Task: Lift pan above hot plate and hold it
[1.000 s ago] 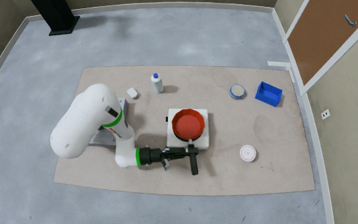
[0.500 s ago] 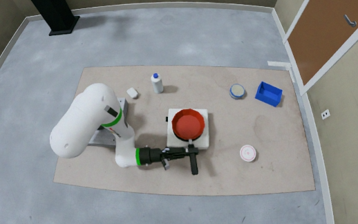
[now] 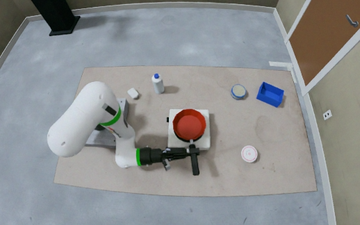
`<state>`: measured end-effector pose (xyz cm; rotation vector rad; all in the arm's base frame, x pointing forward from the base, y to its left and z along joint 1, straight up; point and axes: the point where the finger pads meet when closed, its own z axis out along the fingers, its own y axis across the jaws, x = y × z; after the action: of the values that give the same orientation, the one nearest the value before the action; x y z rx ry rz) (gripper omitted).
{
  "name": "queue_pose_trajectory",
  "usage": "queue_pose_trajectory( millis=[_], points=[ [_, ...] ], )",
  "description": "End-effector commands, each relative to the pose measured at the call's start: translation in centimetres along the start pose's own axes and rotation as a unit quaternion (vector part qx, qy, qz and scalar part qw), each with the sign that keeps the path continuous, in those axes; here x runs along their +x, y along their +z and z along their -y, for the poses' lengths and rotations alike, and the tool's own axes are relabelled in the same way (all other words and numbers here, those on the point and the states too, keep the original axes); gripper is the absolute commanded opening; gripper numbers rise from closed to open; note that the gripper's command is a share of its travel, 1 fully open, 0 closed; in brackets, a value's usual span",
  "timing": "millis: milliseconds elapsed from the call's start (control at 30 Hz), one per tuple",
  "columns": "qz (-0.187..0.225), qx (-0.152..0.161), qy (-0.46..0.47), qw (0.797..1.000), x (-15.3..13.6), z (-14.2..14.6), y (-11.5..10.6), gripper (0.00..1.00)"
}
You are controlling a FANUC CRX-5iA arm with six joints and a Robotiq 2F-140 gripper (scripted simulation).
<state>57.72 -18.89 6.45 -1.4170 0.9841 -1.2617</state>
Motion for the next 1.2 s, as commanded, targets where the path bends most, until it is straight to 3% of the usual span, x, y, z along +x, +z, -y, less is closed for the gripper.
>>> queue_pose_trajectory(
  millis=[0,1167],
  points=[
    [0.000,0.001,0.000,1.000,0.1,0.3,0.0,0.10],
    [0.000,0.001,0.000,1.000,1.1,5.2,0.0,0.10]
  ],
)
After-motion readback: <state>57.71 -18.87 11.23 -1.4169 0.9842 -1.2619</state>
